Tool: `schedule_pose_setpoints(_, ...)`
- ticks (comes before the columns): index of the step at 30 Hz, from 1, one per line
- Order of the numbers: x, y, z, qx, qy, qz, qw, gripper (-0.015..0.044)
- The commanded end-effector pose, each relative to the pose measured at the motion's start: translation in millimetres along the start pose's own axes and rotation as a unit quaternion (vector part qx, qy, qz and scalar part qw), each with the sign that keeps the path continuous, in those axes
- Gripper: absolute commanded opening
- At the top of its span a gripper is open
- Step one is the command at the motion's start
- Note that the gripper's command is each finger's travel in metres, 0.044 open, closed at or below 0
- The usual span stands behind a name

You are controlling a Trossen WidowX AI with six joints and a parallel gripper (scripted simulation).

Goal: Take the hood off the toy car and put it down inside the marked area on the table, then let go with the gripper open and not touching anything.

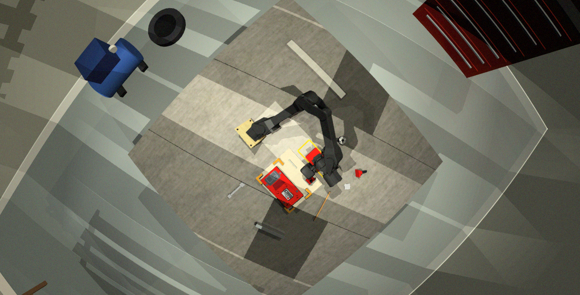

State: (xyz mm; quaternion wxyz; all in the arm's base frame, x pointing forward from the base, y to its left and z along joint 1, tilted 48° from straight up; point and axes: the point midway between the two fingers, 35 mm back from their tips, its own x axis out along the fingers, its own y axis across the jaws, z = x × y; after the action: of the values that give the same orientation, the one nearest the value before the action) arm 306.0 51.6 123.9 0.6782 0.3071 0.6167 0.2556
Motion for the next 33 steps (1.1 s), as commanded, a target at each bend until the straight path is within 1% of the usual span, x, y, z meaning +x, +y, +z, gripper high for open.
schedule_pose_setpoints(1,3.0,-0.1,-1.4,0.003,0.001,0.002,1.0,0.0)
schedule_pose_setpoints(33,18.6,0.3,-1.6,0.003,0.001,0.002,1.0,0.0)
